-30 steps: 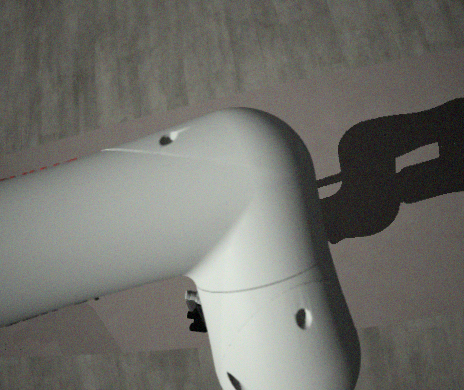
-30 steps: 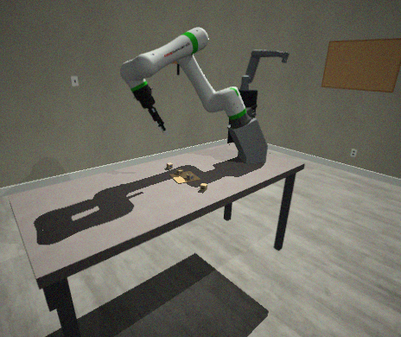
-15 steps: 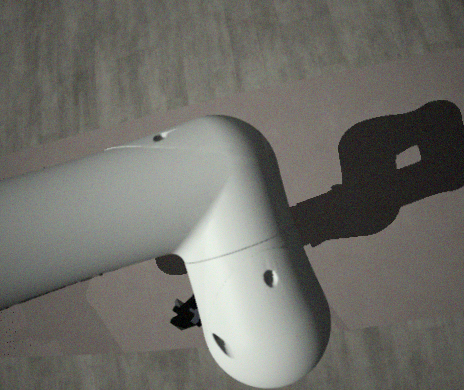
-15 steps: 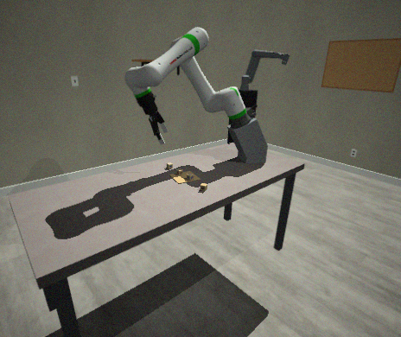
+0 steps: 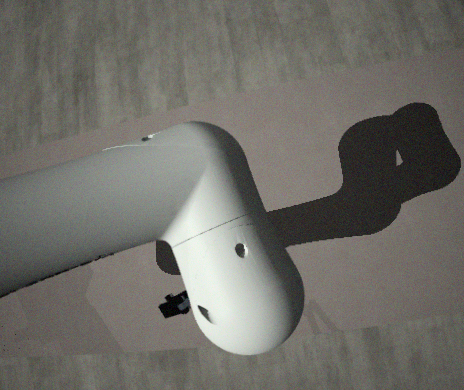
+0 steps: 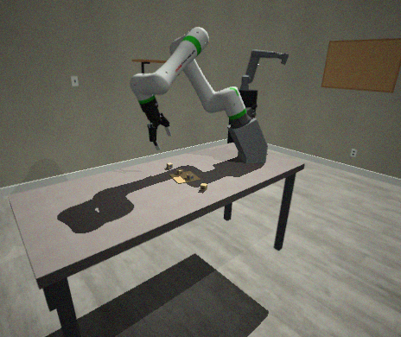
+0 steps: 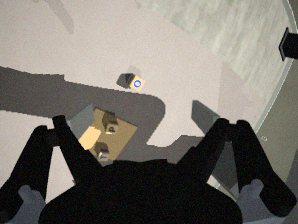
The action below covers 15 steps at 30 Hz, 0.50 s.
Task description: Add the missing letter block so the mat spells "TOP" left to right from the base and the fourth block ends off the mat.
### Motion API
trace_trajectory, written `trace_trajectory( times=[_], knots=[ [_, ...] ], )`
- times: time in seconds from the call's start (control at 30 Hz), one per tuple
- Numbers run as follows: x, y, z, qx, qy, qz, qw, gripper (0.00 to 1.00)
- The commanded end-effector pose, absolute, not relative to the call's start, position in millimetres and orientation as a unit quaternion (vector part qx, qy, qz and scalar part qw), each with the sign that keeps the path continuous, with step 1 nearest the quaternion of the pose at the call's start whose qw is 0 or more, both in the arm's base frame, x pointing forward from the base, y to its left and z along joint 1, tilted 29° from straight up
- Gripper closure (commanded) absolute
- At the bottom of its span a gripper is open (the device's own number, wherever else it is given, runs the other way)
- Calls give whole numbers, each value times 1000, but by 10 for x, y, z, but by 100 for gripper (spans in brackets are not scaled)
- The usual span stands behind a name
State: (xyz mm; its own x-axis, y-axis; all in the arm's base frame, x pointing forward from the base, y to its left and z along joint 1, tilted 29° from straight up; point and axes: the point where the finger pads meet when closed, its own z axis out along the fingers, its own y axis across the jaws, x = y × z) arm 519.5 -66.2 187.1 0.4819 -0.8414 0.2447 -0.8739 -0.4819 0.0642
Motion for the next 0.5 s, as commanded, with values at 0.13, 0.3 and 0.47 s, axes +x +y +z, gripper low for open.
trace_trajectory(
  times=[0.13,0.3,0.47],
  knots=[
    [5232,-777,1706,791,-591,128,95,0],
    [5251,-838,1605,748,-640,149,93,0],
    [5268,-887,1511,706,-682,169,87,0]
  ],
)
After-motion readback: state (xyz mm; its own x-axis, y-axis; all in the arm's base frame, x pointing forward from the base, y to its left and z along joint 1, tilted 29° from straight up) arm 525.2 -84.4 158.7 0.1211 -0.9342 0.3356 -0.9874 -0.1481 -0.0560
